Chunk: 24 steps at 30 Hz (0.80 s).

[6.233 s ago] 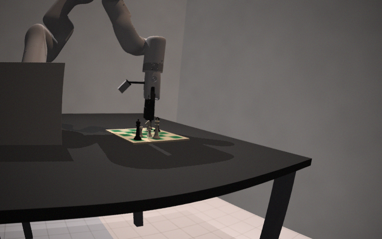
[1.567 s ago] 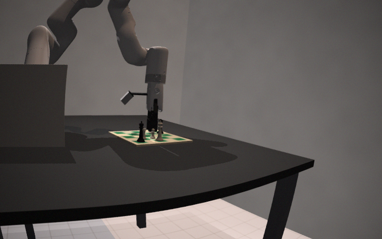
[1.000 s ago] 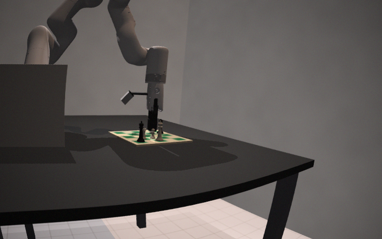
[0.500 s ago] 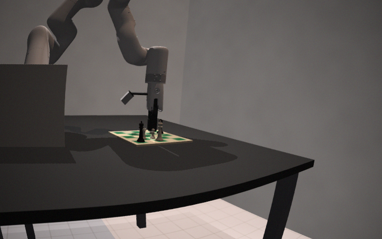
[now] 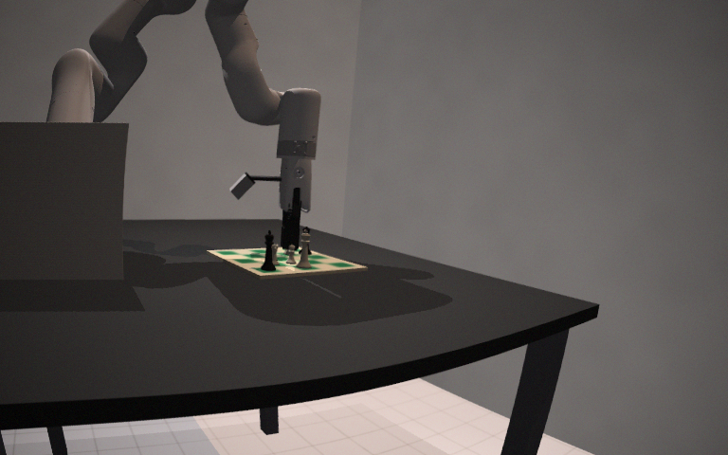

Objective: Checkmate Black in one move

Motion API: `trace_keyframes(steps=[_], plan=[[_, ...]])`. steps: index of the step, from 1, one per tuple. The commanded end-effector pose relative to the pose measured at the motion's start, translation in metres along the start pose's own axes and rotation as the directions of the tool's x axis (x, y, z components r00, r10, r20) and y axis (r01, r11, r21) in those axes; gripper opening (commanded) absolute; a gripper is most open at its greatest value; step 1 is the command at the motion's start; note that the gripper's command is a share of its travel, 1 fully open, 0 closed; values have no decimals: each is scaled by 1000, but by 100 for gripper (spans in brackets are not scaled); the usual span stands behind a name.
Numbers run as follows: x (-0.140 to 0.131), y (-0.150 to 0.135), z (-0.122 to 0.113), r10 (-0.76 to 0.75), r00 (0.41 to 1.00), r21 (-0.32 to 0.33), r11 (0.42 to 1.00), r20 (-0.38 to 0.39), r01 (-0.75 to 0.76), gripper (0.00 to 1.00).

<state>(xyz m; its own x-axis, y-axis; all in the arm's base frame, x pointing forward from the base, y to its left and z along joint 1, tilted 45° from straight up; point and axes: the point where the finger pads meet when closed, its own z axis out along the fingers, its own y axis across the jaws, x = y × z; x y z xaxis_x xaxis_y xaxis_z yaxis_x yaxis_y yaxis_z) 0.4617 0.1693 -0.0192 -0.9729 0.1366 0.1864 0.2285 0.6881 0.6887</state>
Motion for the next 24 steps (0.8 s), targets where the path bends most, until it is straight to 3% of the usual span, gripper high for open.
trace_keyframes(steps=[1,7,17,24], plan=[[-1,0,-1,0,1000,0,1000,2,0,0],[-1,0,-12,0,1000,0,1000,2,0,0],[-1,0,-81,0,1000,0,1000,2,0,0],[-1,0,-99,0,1000,0,1000,2,0,0]])
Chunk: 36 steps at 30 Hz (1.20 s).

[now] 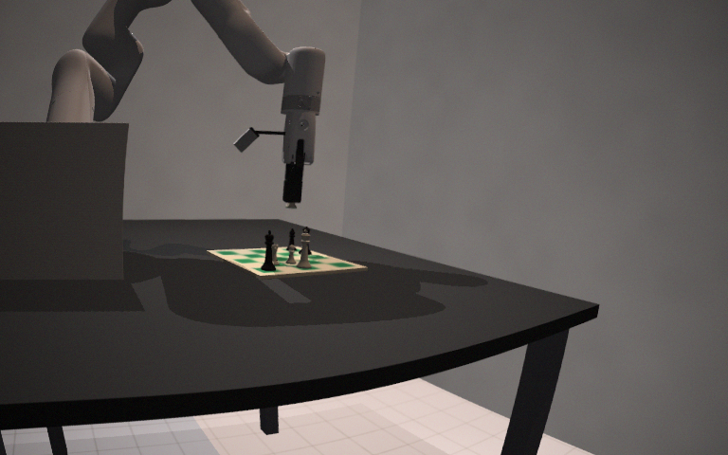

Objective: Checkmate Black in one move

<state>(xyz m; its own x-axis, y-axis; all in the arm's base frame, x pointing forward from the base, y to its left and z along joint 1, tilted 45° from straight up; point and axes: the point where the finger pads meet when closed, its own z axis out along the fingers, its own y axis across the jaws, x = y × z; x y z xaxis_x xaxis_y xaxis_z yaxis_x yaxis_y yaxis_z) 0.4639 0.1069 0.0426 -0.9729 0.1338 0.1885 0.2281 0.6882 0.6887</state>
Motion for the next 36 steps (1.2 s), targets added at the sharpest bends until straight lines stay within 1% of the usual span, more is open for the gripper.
trace_keyframes(steps=[1,13,15,17,19,22,24,27,29,30,33,34,36], plan=[[-2,0,-13,1,1000,0,1000,6,-1,0],[-1,-1,-13,12,1000,0,1000,5,-12,0],[2,-6,-12,77,997,1,997,3,-77,0],[9,-15,-12,211,977,3,977,0,-211,0],[19,-28,-11,362,932,5,932,-1,-362,0],[36,-49,-11,507,862,1,862,0,-507,0],[46,-60,-12,609,793,-2,793,-1,-609,0],[55,-70,-13,744,669,-7,669,-2,-744,0],[55,-70,-13,744,669,-7,669,-2,-744,0],[56,-71,-13,847,532,-8,532,-1,-847,0],[57,-72,-13,905,425,-6,425,2,-905,0],[57,-72,-13,914,406,-5,406,2,-914,0],[57,-72,-13,914,406,-5,406,2,-914,0]])
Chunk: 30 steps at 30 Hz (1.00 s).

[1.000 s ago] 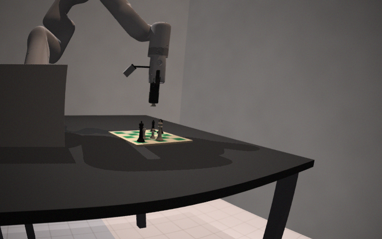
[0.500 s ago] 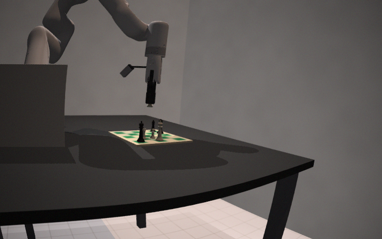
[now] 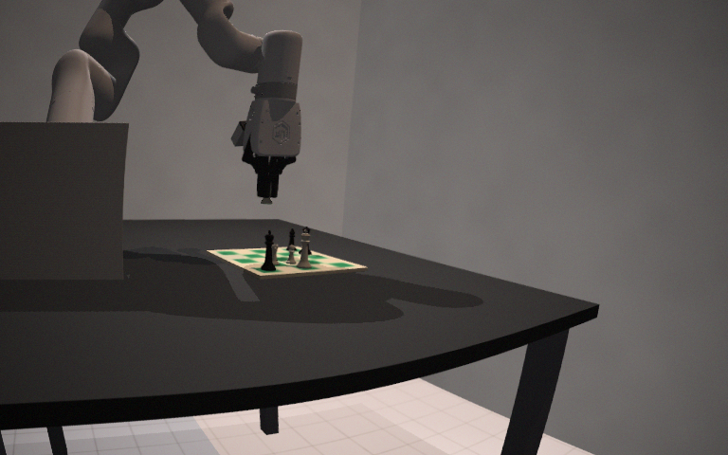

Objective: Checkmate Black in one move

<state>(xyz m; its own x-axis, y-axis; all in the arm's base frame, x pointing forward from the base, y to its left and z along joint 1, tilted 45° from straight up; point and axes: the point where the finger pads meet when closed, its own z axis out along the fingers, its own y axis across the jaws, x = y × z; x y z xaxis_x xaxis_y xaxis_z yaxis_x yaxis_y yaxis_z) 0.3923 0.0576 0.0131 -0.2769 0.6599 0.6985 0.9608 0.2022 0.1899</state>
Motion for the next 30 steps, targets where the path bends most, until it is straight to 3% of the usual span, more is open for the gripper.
trace_keyframes(steps=[1,15,30], plan=[[-1,0,-1,93,996,19,995,13,-94,0],[-1,0,6,93,996,19,995,13,-94,0],[-2,-1,61,93,996,19,995,13,-94,0]])
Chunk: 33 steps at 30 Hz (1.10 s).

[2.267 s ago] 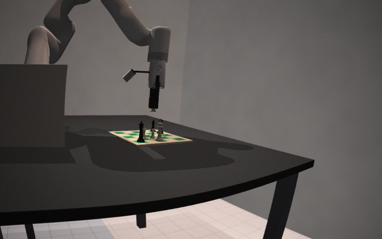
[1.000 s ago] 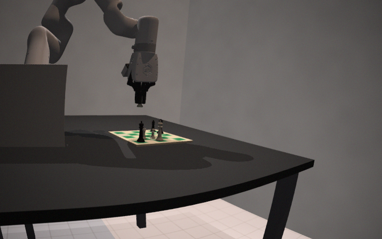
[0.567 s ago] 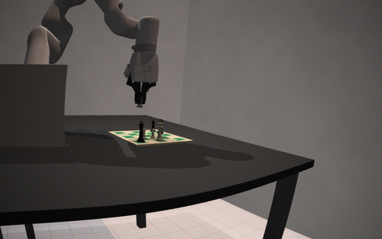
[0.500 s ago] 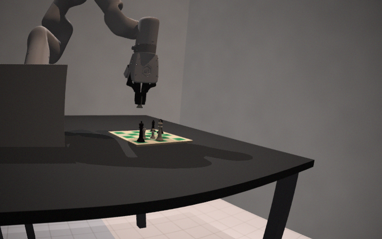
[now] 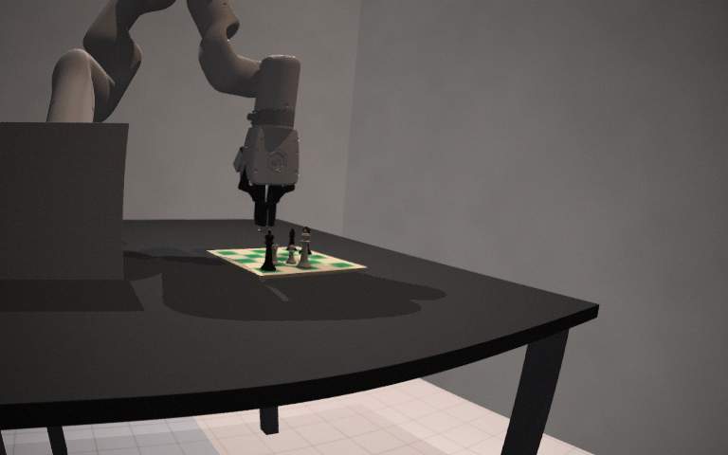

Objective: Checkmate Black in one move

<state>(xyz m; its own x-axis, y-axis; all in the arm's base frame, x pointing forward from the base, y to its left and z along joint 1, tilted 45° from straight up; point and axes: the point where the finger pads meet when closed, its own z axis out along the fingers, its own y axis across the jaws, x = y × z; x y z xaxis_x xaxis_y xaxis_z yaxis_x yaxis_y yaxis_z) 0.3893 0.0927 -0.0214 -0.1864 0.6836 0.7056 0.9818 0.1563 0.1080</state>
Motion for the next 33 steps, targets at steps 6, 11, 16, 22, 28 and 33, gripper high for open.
trace_keyframes(steps=[6,11,16,22,28,33], plan=[[-2,2,35,0,1000,-4,1000,2,0,0],[-2,2,44,0,1000,-4,1000,2,0,0],[-2,2,45,0,1000,-4,1000,2,0,0],[-2,2,45,0,1000,-4,1000,2,0,0],[-2,2,45,0,1000,-4,1000,2,0,0],[-2,2,45,0,1000,-4,1000,2,0,0]])
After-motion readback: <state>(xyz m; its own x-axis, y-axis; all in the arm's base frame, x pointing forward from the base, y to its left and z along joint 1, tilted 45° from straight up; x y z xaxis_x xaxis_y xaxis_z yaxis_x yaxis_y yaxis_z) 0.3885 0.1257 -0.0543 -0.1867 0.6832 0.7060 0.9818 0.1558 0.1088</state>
